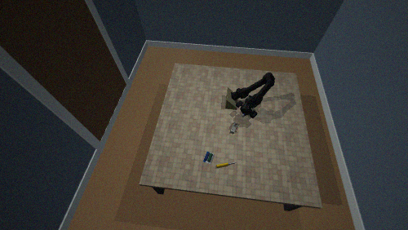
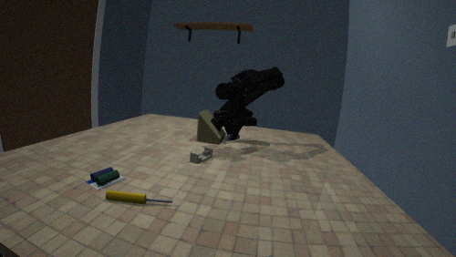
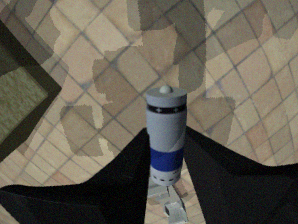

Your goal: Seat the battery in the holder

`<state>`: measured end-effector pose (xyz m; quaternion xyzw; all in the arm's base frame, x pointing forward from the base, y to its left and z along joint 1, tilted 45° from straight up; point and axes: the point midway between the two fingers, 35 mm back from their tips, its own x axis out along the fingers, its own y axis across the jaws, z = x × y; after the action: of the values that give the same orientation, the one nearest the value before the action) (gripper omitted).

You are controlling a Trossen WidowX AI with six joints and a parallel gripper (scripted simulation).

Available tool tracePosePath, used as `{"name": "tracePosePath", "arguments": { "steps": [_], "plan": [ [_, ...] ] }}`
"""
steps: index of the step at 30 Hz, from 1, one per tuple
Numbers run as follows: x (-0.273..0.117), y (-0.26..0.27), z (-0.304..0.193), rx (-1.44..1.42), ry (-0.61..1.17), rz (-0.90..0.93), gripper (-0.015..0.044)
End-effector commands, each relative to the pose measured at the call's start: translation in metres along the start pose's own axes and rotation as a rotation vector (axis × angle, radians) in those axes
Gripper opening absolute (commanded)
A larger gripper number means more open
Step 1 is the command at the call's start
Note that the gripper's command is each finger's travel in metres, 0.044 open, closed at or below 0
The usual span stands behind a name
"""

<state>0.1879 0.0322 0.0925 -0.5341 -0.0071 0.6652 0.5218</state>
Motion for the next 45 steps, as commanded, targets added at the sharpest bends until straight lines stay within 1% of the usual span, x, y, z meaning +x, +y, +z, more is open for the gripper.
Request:
{"name": "tracePosePath", "arguments": {
  "steps": [1,24,45],
  "plan": [
    [-0.005,-0.003,-0.01,0.195,0.005,0.001,0.0075],
    [-0.02,-0.016,-0.073,1.394,0.01,-0.012,0.0075],
    [-0.026,-0.013,-0.135,2.485,0.006,-0.02,0.0075]
  ]
}}
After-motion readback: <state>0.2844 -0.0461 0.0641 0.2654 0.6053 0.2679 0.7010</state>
